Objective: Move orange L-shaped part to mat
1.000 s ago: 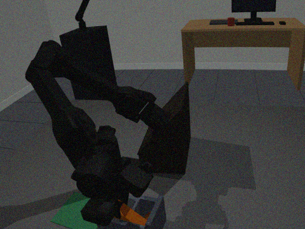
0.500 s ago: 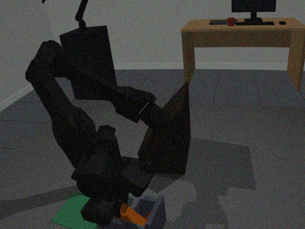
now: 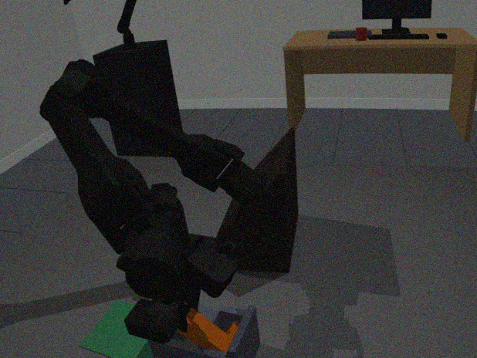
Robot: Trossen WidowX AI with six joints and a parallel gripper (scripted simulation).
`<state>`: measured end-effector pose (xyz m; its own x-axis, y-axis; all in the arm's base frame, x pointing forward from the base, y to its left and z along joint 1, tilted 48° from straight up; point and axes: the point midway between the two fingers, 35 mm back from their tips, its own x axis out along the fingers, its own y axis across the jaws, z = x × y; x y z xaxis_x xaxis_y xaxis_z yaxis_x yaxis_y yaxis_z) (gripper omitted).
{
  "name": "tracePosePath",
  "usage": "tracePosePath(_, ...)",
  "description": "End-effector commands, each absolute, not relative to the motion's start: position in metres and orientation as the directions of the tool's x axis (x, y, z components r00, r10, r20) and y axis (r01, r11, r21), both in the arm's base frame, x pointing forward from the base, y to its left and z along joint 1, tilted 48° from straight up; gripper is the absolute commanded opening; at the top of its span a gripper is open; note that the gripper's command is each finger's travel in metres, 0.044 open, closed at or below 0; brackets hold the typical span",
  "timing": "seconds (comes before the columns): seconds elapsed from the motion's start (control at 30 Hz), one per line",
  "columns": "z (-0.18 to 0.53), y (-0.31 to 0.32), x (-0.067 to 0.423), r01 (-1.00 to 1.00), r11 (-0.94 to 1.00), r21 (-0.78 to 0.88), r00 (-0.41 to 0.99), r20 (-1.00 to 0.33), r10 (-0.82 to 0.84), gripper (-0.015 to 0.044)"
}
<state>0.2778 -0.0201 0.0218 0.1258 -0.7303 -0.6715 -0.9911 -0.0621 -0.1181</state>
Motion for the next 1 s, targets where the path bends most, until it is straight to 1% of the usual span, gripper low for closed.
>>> tracePosePath(0.0,0.029,-0.013,0.278,-0.990,-0.062,-0.129,0.134,-0.676,-0.724,0.0000)
tracePosePath(0.97,0.059,0.020,0.272,-0.990,-0.062,-0.127,0.133,-0.677,-0.724,0.0000)
